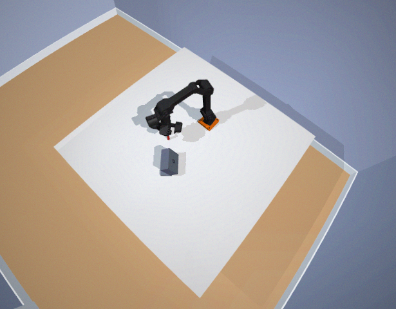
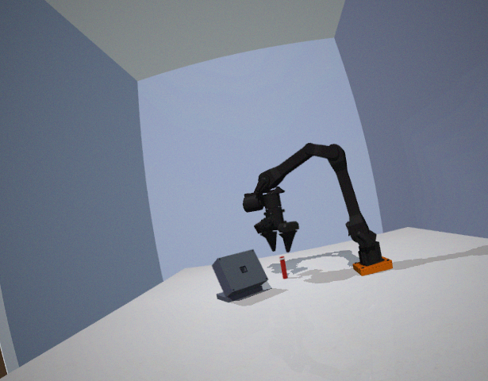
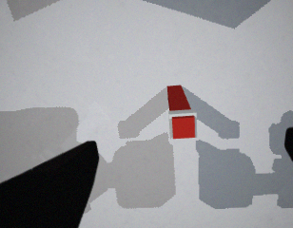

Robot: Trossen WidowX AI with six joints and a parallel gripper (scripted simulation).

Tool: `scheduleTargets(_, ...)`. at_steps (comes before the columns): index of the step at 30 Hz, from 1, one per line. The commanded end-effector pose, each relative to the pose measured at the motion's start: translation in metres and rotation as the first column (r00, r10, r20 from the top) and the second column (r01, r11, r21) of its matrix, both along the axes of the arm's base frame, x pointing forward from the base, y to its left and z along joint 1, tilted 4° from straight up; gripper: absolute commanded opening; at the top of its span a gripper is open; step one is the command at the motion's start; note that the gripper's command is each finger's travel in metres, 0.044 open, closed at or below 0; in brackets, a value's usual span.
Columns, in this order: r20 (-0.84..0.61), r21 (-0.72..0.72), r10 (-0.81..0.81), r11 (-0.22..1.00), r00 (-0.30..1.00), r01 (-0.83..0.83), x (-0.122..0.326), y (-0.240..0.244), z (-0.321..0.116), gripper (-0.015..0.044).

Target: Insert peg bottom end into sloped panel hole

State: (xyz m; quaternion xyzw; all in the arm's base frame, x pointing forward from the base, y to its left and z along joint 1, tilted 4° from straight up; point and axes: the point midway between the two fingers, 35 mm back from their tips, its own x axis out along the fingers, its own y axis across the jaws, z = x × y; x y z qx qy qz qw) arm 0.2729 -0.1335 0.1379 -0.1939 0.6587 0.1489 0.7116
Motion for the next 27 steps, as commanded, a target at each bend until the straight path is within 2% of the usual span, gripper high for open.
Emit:
scheduleTargets(1,-0.004,-0.001,-0.006,1.000,1.000,0.006,0.001,0.000,-0.005,0.0440)
scheduleTargets(27,-0.004,-0.001,-0.006,1.000,1.000,0.006,0.005,-0.002,-0.047,0.0440)
